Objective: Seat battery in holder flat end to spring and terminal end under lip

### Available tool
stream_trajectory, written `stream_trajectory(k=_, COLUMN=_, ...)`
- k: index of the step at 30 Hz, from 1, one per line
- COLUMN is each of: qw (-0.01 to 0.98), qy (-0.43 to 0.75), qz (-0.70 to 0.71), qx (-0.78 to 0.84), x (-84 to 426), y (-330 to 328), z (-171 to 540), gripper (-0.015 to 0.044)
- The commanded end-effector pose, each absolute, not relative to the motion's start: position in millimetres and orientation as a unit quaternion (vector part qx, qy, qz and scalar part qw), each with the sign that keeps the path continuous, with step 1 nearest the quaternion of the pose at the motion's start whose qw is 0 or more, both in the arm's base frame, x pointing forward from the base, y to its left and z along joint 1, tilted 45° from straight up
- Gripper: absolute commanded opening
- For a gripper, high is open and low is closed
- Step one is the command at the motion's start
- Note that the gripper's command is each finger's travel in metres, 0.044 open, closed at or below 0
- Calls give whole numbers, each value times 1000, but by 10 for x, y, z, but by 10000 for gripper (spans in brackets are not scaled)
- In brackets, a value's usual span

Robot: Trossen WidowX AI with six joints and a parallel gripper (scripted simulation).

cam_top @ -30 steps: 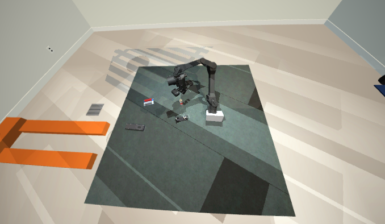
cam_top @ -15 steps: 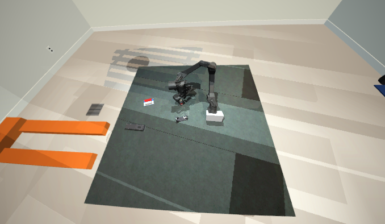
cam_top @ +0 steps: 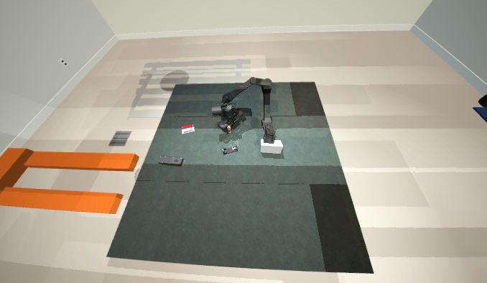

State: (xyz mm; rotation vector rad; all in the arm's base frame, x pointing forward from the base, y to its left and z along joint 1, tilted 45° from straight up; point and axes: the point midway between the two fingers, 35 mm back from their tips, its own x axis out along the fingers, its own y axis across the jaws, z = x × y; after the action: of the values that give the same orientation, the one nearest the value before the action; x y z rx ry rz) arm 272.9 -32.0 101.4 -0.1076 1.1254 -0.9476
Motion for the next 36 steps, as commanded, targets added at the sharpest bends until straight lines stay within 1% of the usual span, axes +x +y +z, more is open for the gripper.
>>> stream_trajectory(k=1, qw=741, qy=510, qz=-433, qx=-48, x=2792, y=-277, z=985, gripper=0)
stream_trajectory(k=30, qw=742, qy=510, qz=-433, qx=-47, x=3050, y=12, z=738, gripper=0)
stream_trajectory(k=32, qw=742, qy=510, qz=-433, qx=-51, x=3018, y=4, z=801, gripper=0)
stream_trajectory(k=36, qw=742, qy=511, qz=-431, qx=-48, x=3026, y=202, z=961, gripper=0)
